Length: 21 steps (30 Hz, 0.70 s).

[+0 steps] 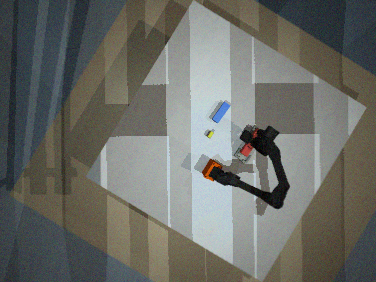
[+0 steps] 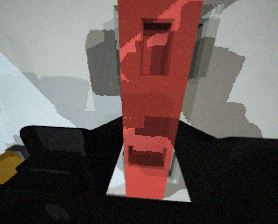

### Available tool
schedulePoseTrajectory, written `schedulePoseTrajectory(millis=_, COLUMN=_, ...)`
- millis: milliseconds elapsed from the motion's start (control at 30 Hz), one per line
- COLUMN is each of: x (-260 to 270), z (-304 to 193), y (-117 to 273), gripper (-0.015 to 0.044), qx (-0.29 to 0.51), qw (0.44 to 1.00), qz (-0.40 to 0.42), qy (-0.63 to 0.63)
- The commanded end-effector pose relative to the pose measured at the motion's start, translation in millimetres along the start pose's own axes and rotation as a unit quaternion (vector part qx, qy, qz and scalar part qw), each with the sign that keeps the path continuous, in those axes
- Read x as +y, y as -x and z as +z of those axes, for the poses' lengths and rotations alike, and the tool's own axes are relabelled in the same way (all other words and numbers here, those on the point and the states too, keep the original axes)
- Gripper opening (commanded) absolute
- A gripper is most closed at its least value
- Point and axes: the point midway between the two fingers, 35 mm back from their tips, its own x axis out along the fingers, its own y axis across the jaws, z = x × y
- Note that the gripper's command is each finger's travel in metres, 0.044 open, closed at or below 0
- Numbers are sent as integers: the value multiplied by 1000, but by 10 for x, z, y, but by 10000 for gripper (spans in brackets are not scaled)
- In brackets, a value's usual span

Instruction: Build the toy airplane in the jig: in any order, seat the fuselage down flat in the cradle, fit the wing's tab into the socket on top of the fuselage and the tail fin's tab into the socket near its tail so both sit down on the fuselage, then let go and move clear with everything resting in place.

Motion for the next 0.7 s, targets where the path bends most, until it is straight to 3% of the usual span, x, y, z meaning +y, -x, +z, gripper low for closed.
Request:
schedulePoseTrajectory(millis=0, x=2, z=1, y=-16, gripper=197, qx=1, qw=1000, qz=-2, qy=4)
schedulePoseTrajectory(millis=200, x=1, z=0, y=-5, gripper=164, qx=0, qw=1000, qz=0, qy=0)
schedulePoseTrajectory(millis=367, x=1, z=0, y=-5, gripper=32, qx=0, qw=1000, qz=0, qy=0)
schedulePoseTrajectory(millis=667, x=1, z=0, y=-5, gripper=269, qx=0, qw=1000, qz=0, qy=0)
